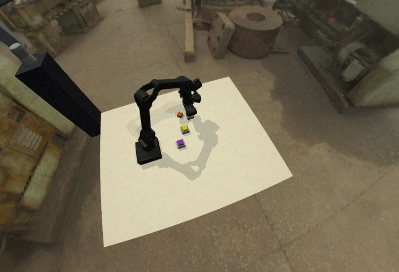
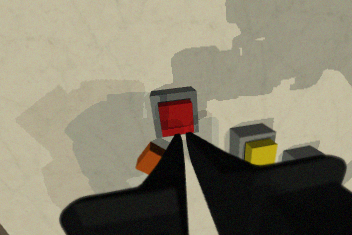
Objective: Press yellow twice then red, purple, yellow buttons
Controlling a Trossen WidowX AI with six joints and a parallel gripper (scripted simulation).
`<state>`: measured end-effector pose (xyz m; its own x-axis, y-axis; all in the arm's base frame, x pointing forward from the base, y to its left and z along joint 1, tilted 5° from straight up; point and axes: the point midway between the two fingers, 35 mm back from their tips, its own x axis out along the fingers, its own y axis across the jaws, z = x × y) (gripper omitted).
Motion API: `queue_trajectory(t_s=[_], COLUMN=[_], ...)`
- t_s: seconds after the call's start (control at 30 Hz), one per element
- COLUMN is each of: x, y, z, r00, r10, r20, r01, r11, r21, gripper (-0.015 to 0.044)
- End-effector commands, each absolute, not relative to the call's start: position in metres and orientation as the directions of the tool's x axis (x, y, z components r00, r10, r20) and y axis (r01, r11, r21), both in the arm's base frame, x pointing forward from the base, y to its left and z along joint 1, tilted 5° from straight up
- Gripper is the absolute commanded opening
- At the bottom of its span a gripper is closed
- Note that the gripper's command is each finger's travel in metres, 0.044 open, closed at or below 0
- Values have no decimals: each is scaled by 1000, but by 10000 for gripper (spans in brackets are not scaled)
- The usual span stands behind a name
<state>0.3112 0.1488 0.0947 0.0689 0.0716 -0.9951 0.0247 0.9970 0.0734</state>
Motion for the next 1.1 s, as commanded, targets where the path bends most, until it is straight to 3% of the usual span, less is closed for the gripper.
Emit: queue_trajectory(t_s=[0.0, 1.07], x=[313, 315], y=[150, 152], z=[90, 56], r00=[81, 81], r10=[74, 74], r20=[-994, -994], r01=[30, 30], r11=[997, 997], r21=[77, 77], gripper=[20, 20])
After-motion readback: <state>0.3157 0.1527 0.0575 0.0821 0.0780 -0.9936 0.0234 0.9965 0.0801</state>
